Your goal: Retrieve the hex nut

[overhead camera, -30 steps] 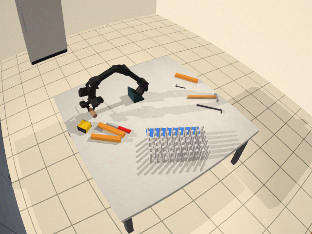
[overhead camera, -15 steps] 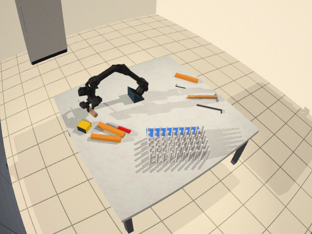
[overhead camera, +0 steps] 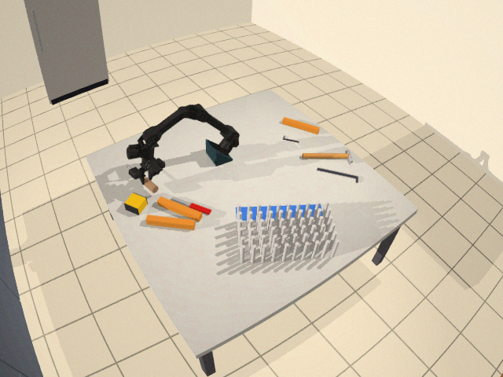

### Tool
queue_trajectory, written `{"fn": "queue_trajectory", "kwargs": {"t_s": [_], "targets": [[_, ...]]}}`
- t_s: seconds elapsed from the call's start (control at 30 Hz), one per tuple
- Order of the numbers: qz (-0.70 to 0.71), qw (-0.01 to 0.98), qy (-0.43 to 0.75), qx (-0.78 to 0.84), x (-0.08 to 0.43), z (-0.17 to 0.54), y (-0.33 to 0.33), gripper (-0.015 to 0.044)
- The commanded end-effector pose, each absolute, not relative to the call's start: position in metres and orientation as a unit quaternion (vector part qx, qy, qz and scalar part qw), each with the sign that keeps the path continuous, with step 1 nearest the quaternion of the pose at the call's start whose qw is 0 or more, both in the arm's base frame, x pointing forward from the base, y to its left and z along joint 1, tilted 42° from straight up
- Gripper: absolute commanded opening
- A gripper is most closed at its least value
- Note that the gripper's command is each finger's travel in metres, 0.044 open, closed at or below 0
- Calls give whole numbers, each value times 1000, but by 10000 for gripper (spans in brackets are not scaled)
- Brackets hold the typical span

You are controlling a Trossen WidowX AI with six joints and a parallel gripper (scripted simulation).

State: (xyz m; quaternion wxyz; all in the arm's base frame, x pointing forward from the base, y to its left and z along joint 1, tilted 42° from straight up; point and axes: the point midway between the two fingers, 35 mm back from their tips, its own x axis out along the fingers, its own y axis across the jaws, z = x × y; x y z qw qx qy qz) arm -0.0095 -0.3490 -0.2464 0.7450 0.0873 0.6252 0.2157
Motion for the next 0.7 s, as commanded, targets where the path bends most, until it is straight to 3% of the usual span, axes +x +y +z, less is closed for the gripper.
{"fn": "queue_trajectory", "kwargs": {"t_s": [0.0,0.67], "targets": [[215,746,624,86,-9,-251,-345,0],[215,745,625,86,-7,-270,-327,0]]}}
